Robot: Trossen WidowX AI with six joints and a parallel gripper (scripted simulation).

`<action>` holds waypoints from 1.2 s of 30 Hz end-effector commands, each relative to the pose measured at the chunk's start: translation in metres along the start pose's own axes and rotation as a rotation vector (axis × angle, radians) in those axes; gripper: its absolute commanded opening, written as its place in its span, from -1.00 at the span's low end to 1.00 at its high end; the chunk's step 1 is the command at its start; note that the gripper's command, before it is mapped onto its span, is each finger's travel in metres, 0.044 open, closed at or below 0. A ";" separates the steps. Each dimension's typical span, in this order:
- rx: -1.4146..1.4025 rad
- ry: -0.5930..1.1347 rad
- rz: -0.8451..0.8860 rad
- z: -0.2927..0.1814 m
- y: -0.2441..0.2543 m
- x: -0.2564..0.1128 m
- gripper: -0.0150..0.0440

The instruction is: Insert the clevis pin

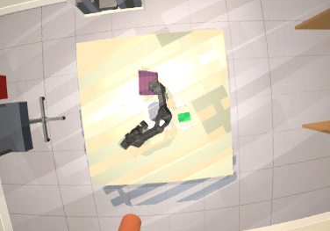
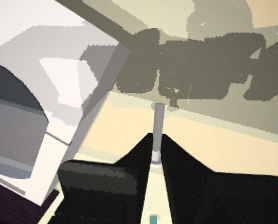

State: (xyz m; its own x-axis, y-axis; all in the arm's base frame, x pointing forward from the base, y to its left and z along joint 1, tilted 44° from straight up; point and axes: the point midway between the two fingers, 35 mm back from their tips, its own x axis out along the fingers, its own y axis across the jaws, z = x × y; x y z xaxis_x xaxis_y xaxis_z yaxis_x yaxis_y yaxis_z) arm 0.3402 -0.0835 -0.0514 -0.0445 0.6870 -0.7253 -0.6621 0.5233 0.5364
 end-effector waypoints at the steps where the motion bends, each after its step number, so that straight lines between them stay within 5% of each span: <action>1: -0.001 0.000 -0.001 0.000 0.000 -0.001 -0.49; 36: -0.057 0.000 -0.005 0.003 0.002 0.044 -0.49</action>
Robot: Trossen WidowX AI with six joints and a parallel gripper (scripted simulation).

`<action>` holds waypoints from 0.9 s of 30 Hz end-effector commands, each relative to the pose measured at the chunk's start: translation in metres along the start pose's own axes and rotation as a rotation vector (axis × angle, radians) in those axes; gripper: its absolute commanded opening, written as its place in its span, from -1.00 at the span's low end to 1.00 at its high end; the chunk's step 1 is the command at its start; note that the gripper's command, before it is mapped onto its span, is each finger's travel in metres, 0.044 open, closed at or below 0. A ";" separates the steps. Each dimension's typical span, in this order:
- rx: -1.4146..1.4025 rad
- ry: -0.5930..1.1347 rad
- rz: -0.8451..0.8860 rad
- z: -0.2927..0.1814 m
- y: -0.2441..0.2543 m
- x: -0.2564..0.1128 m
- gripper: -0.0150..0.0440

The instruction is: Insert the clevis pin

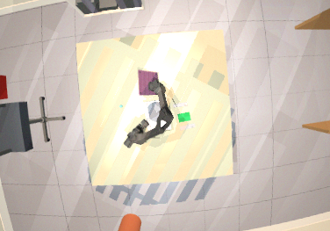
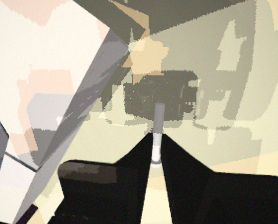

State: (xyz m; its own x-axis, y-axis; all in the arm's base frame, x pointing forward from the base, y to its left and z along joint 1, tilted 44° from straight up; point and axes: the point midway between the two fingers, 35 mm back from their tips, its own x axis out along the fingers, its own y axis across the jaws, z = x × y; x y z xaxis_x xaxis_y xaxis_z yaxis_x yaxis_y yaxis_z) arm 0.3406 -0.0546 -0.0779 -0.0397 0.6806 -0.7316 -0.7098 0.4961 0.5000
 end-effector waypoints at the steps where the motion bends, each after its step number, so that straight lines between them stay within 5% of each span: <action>1: 0.008 -0.003 0.005 -0.001 0.001 0.007 -0.49; 27: 0.002 -0.001 0.003 0.000 0.002 0.026 -0.40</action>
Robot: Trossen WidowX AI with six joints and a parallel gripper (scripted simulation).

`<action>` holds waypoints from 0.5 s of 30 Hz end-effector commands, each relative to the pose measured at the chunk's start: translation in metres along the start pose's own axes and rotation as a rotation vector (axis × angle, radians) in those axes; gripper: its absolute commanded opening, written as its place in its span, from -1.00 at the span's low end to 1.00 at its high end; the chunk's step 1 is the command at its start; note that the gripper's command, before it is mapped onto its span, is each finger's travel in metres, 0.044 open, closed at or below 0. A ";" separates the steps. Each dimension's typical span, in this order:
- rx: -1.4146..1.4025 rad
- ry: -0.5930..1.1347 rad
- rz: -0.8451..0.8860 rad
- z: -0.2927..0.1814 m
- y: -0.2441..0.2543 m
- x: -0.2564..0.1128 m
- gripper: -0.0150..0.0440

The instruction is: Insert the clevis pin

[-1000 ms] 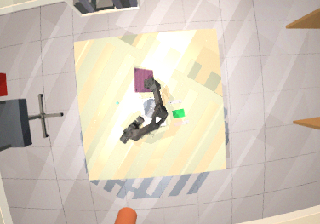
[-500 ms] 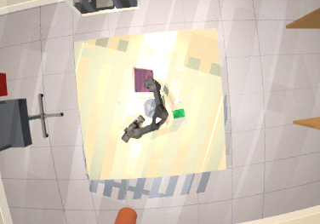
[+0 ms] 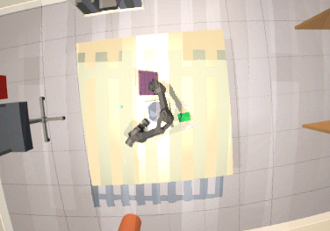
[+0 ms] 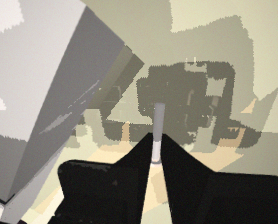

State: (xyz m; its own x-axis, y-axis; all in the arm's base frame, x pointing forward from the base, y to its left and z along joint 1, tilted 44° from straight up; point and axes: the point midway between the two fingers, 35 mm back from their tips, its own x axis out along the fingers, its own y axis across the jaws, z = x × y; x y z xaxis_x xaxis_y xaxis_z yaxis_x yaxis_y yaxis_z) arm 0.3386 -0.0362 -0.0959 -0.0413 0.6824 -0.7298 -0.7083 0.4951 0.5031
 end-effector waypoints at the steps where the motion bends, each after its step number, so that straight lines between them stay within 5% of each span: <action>1: 0.000 0.000 0.000 0.000 0.000 0.000 -0.31; 5: 0.000 0.000 0.000 0.000 0.000 0.000 0.04; 15: 0.005 -0.003 0.002 -0.001 -0.001 -0.009 0.05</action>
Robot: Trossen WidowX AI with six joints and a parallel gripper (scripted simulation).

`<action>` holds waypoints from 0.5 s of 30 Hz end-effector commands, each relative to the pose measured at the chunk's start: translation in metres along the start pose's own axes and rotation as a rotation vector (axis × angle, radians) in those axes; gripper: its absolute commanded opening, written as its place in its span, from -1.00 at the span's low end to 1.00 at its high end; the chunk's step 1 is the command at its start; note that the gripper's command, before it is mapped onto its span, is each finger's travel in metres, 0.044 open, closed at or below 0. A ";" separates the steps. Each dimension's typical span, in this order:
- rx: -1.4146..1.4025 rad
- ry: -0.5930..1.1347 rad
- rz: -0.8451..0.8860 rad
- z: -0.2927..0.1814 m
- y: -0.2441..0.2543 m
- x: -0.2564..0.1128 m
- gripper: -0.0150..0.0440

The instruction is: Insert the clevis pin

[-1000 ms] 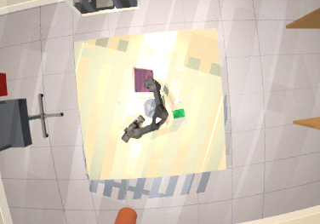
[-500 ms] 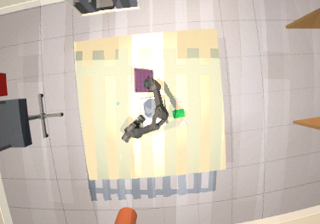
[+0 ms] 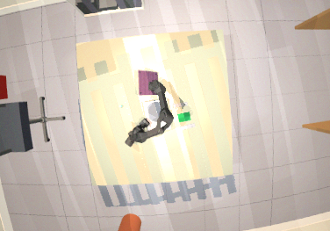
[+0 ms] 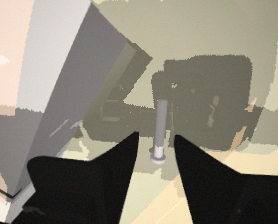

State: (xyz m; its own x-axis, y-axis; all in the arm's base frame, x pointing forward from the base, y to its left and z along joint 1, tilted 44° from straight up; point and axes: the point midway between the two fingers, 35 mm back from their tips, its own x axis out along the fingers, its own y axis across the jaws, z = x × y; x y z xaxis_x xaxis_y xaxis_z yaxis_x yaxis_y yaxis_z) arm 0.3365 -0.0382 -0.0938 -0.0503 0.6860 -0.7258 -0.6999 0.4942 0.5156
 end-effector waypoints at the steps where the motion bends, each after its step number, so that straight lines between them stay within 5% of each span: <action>1: -0.006 -0.005 -0.008 0.001 -0.003 -0.008 0.05; 15: -0.006 -0.005 -0.009 0.001 -0.002 -0.032 0.05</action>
State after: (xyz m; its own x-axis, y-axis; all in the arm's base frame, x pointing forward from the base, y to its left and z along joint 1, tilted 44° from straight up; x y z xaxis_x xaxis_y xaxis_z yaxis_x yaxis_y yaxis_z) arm 0.3372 -0.0544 -0.0768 -0.0499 0.6902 -0.7219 -0.6970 0.4936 0.5201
